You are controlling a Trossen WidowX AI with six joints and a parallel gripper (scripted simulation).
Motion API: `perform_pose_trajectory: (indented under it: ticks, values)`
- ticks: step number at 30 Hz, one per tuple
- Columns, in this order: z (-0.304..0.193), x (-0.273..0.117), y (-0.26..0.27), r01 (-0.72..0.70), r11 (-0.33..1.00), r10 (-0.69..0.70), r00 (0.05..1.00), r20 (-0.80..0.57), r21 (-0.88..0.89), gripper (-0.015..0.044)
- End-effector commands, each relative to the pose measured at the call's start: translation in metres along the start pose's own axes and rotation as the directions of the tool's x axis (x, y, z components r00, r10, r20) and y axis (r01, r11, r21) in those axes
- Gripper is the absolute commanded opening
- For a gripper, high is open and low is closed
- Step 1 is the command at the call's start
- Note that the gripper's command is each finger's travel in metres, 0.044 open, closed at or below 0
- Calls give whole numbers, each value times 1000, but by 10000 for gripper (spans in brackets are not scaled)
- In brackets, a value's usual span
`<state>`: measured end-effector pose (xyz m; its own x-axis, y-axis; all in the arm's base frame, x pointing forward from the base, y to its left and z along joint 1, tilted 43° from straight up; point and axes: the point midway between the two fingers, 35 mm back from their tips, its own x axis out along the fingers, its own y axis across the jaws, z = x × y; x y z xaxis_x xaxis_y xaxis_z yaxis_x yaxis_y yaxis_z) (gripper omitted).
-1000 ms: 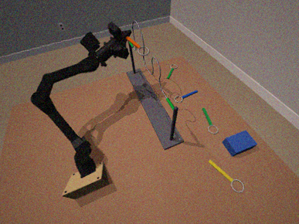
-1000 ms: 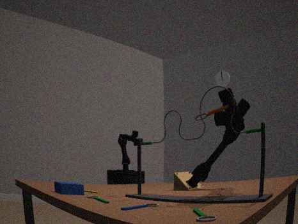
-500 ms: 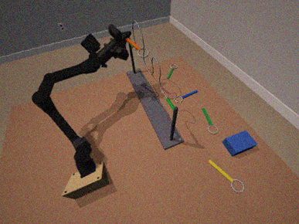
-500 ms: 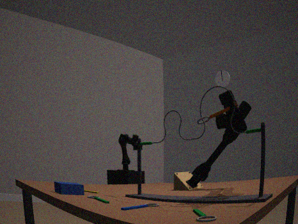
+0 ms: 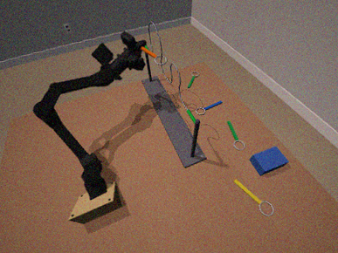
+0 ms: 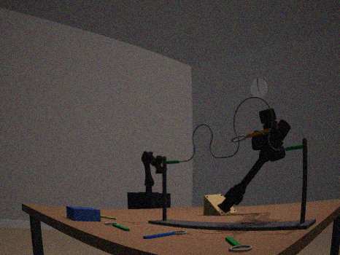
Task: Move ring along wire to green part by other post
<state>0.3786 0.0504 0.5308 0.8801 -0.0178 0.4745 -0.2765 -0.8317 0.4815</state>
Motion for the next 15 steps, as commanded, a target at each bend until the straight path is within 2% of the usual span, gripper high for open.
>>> perform_pose_trajectory:
  ticks: [1,15]
  values:
    - [2,-6,-16,43,997,-45,999,-30,-71,-150]
    - [11,-17,-58,170,931,-191,981,-36,-324,-150]
